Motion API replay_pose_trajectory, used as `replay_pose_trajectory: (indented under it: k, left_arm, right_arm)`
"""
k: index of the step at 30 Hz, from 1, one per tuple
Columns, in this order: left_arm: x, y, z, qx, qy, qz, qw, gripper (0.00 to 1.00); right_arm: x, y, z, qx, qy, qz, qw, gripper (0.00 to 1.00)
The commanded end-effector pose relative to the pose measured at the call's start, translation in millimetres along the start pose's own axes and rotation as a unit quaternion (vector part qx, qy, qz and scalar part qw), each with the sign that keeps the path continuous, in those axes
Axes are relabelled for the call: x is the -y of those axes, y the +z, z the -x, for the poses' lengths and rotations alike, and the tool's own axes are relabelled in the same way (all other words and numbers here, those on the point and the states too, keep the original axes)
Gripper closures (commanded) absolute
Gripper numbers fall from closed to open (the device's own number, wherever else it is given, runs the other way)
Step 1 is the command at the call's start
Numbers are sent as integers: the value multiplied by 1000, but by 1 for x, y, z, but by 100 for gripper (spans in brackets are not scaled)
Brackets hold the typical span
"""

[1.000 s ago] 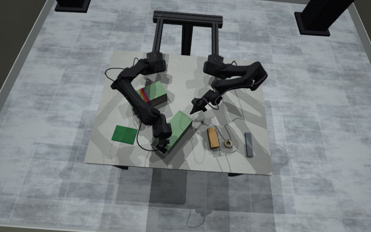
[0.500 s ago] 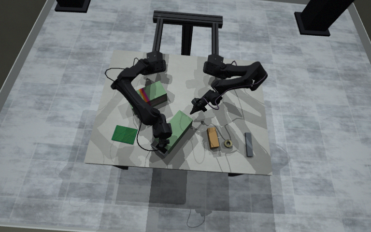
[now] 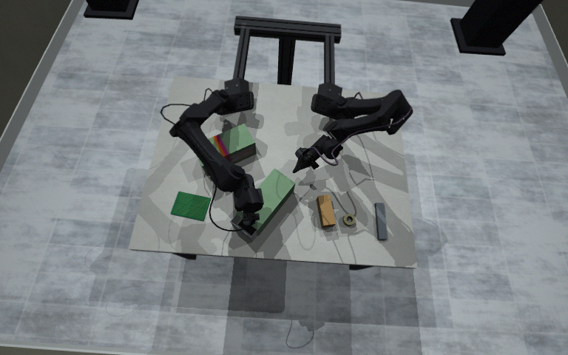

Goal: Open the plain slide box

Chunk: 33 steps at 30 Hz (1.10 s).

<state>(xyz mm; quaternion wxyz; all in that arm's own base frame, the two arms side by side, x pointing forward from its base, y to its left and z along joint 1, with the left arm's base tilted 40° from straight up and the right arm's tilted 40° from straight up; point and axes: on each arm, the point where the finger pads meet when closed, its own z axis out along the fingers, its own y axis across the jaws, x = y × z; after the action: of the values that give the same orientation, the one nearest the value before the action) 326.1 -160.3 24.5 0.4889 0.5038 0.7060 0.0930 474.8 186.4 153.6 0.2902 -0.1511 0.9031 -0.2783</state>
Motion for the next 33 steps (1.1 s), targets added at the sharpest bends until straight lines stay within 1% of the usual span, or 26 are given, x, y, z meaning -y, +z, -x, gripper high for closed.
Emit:
replay_pose_trajectory:
  k: [1,5,7,8,9,10,11,12,14,15,17,18,19,20,21,22,23,24,25,27,28,32,33]
  left_arm:
    - [3,-8,13,13,0,-9,1000,99]
    - [11,-28,7,5,1,-22,1000,99]
    - [12,-40,1,-5,1,-21,1000,99]
    - [5,-31,12,9,0,-16,1000,99]
    - [0,-34,17,21,0,-7,1000,99]
    - [0,-36,17,21,-1,-7,1000,99]
    - [12,-42,4,7,1,-21,1000,99]
    - [12,-45,5,7,1,-20,1000,99]
    - [14,-53,-2,-5,2,-19,1000,99]
    - [-13,-50,12,11,-13,15,1000,99]
    - [-13,-50,12,11,-13,15,1000,99]
    - [-38,-48,28,28,-42,42,998,99]
    - [-40,-45,26,23,-77,28,996,99]
    - [-44,-45,25,18,-93,27,995,99]
    - [-57,-46,30,23,-108,38,993,99]
    - [-37,-43,18,2,-94,11,996,99]
    - [-62,-46,35,29,-100,44,994,99]
    - [-69,-46,36,29,-110,51,992,99]
    - [-71,-46,35,27,-115,50,992,99]
    - [-84,-48,41,33,-127,62,989,99]
    - [-97,-50,47,41,-139,75,987,99]
    - [-131,-57,56,50,-191,99,975,99]
    - [-131,-57,56,50,-191,99,975,99]
  right_arm:
    - [10,-35,22,40,14,5,999,99]
    - [10,-35,22,41,13,6,999,99]
    - [10,-35,22,41,14,6,999,99]
    - [10,-35,22,41,13,6,999,99]
    - [10,-35,22,41,14,6,999,99]
    - [10,-35,22,41,14,6,999,99]
    - [10,-35,22,41,13,6,999,99]
    - [10,-35,22,41,14,6,999,99]
    - [10,-35,22,41,13,6,999,99]
    - [38,-36,31,54,52,-2,997,99]
    - [38,-36,31,54,52,-2,997,99]
    - [68,-30,32,67,96,12,993,99]
    - [39,-23,28,66,80,48,993,99]
    - [30,-21,26,70,79,69,992,99]
    - [43,-24,29,81,96,75,989,99]
    - [16,-18,17,61,63,81,993,99]
    - [45,-24,23,73,90,67,991,99]
    - [51,-26,24,80,100,72,989,99]
    - [47,-26,23,80,97,78,989,99]
    - [63,-28,24,90,116,80,986,99]
    - [77,-29,27,101,132,81,983,99]
    - [107,-41,32,147,174,105,968,99]
    - [107,-41,32,147,174,105,968,99]
